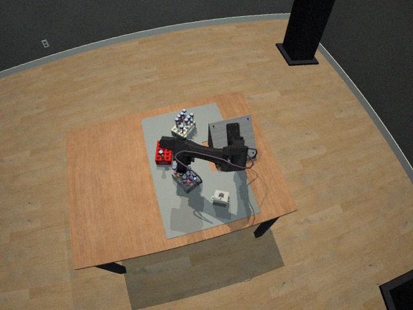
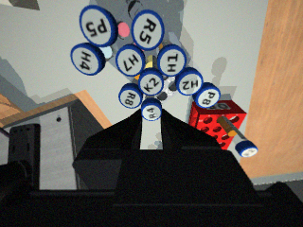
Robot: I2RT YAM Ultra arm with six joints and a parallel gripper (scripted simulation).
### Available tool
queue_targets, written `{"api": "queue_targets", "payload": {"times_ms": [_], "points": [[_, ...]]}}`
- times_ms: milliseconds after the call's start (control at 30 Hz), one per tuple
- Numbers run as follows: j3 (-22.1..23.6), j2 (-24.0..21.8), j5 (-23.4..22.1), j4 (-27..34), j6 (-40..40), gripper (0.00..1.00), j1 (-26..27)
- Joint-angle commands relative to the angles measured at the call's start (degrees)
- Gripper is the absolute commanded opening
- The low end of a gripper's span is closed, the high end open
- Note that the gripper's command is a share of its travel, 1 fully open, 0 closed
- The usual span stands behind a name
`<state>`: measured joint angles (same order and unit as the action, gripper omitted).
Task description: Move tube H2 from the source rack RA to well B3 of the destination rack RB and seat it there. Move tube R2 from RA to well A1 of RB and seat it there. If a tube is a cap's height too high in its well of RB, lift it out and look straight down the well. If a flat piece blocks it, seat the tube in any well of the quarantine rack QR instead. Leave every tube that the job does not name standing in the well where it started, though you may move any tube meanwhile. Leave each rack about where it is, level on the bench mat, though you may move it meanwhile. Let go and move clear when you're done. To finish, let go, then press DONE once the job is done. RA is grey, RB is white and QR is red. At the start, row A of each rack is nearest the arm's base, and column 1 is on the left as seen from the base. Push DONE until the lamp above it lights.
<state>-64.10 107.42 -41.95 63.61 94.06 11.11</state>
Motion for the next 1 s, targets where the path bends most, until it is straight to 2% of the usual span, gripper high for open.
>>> {"api": "queue_targets", "payload": {"times_ms": [0, 333, 400, 967], "points": [[0.2, -1.5, -1.1, -0.2, -0.3, 0.00, 0.3], [0.2, -1.5, -1.1, -0.2, -0.3, 0.00, 0.3], [-1.6, -1.6, -1.0, 1.1, 0.6, 0.00, 1.1], [-3.7, -1.7, 0.1, 5.2, 3.3, 0.00, 3.2]]}}
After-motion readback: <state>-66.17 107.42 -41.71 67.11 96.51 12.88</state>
